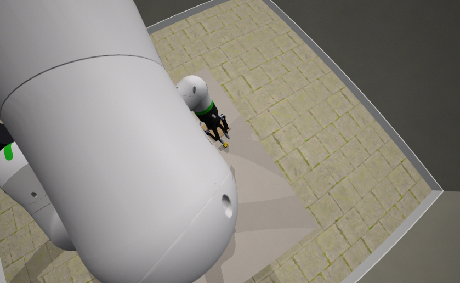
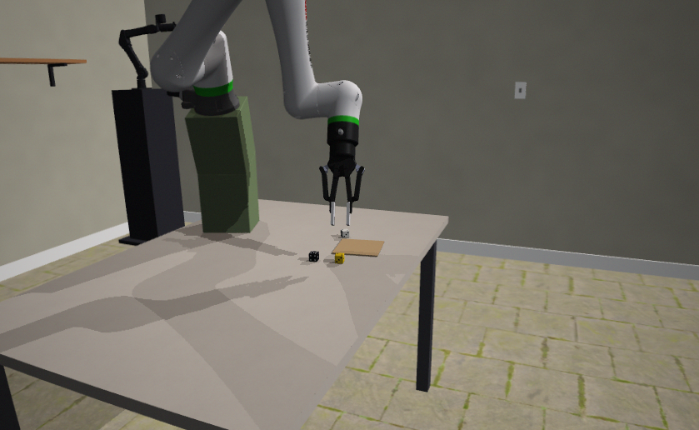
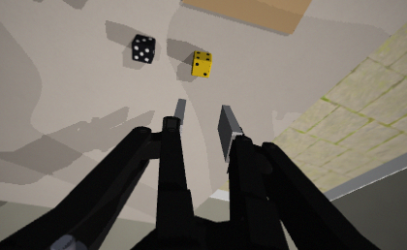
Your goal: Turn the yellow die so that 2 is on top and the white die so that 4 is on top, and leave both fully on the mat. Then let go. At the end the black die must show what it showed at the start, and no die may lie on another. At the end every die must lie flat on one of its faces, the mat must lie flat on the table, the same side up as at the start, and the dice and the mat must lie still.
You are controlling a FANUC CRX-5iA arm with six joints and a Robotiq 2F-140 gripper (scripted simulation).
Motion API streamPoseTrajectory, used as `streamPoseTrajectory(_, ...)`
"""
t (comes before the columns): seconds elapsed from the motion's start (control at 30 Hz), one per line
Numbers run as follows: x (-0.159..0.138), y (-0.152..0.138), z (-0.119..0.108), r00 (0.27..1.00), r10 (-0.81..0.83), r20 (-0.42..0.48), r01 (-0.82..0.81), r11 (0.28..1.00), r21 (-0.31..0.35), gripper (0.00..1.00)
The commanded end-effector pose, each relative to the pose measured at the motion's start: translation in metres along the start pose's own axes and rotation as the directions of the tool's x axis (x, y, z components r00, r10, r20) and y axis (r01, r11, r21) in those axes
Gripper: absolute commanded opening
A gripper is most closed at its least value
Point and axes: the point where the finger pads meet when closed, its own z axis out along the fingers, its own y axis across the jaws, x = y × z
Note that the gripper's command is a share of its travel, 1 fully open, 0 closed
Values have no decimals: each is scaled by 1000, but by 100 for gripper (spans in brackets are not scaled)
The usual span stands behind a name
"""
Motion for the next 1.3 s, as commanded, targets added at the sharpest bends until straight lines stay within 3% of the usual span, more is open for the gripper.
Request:
streamPoseTrajectory(0.0,-8,2,0,990,-3,-144,2,1000,-9,25)
streamPoseTrajectory(0.17,-21,-2,2,954,-1,-301,7,1000,19,25)
streamPoseTrajectory(0.6,-27,-1,-1,914,0,-406,5,1000,12,25)
streamPoseTrajectory(0.63,-27,-1,-1,914,0,-406,5,1000,12,100)
streamPoseTrajectory(1.07,-27,-1,-1,914,4,-406,1,1000,13,100)
streamPoseTrajectory(1.27,-27,-1,0,911,87,-403,-75,996,47,100)
